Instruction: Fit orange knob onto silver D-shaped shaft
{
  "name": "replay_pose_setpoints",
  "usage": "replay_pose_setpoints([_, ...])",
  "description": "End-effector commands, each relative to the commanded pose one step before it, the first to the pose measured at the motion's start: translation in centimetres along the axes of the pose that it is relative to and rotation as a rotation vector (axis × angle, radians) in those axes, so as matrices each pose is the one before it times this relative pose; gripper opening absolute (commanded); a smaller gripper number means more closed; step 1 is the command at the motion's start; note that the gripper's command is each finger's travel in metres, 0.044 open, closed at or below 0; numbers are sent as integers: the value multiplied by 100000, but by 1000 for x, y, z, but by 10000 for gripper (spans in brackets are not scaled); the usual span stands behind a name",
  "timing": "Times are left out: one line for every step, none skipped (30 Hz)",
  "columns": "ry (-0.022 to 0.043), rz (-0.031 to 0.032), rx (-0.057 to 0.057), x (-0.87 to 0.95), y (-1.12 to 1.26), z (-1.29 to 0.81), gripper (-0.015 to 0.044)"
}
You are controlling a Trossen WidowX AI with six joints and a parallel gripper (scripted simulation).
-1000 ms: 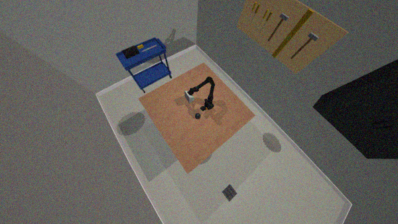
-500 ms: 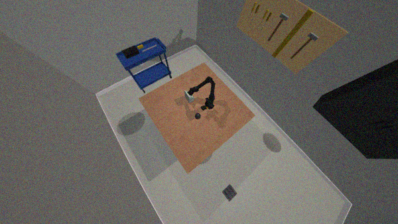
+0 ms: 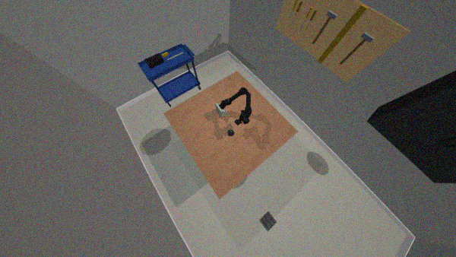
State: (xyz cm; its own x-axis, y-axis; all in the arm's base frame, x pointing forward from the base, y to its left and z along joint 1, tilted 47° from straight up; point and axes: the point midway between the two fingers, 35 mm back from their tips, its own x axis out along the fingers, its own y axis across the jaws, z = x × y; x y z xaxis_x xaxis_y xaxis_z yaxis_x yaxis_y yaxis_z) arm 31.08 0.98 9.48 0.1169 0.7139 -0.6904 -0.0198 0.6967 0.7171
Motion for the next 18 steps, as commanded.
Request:
replay_pose_setpoints([781, 66, 178, -1260, -132, 82, 0])
replay_pose_setpoints([188, 163, 74, -317, -2, 5, 0])
replay_pose_setpoints([185, 173, 73, -318, 1, 1, 0])
replay_pose_setpoints([182, 183, 72, -319, 4, -3, 0])
replay_pose_setpoints([179, 193, 70, -320, 7, -6, 0])
replay_pose_setpoints([174, 204, 68, -321, 14, 13, 0])
replay_pose_setpoints([139, 173, 54, -262, 14, 8, 0])
replay_pose_setpoints([83, 107, 32, -158, 9, 4, 0])
replay_pose_setpoints([27, 36, 11, -53, 3, 1, 0])
replay_pose_setpoints([-1, -6, 0, 12, -49, 15, 0])
replay_pose_setpoints([-4, -17, 0, 37, -147, 45, 0])
replay_pose_setpoints([-7, -28, -1, 63, -245, 73, 0])
replay_pose_setpoints([-8, -34, -1, 77, -299, 86, 0])
replay_pose_setpoints([-8, -33, -1, 78, -300, 83, 0])
replay_pose_setpoints([-8, -32, -1, 79, -301, 81, 0])
replay_pose_setpoints([-8, -31, -1, 80, -301, 78, 0])
replay_pose_setpoints([-7, -30, -1, 81, -302, 75, 0])
replay_pose_setpoints([-7, -29, -2, 82, -303, 72, 0])
